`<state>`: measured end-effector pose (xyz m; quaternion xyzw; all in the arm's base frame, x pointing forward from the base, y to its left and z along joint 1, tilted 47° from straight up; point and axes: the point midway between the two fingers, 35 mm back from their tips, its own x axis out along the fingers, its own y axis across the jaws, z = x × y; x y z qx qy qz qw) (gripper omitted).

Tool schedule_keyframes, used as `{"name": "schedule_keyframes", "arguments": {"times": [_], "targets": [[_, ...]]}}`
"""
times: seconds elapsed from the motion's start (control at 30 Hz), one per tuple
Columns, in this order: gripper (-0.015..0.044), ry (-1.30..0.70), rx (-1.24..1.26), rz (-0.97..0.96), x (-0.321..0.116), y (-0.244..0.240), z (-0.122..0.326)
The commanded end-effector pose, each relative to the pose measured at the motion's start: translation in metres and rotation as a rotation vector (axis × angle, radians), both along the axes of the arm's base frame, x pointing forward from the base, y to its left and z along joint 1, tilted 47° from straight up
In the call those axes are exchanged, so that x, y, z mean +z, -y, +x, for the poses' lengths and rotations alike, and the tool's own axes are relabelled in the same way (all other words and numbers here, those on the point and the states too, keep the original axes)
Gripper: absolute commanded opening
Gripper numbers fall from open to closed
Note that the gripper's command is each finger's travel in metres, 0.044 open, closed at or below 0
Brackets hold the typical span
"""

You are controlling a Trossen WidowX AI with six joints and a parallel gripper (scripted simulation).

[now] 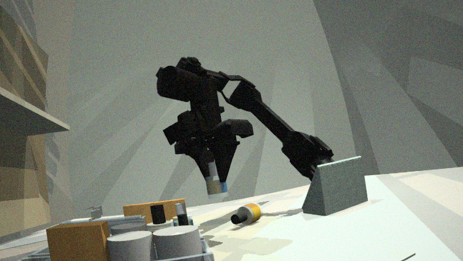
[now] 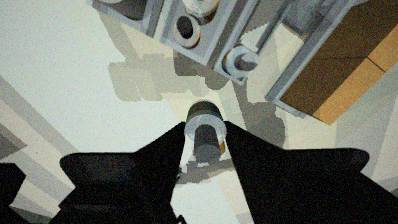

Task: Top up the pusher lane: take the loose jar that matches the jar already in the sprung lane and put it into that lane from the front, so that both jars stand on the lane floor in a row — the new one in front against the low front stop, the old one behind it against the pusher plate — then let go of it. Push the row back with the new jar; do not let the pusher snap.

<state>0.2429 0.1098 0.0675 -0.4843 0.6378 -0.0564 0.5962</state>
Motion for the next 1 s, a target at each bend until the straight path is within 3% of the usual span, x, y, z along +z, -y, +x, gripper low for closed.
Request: {"name": "schedule_keyframes", "arguments": {"times": [0.0, 0.23, 0.97], "targets": [[0.0000, 0.121, -0.121, 0.026, -0.001, 0.006, 0.014], [0.0000, 0.328, -0.330, 0.069, -0.001, 0.018, 0.035], [0.0000, 0.335, -0.335, 0.070, -0.017, 0.036, 0.041]]}}
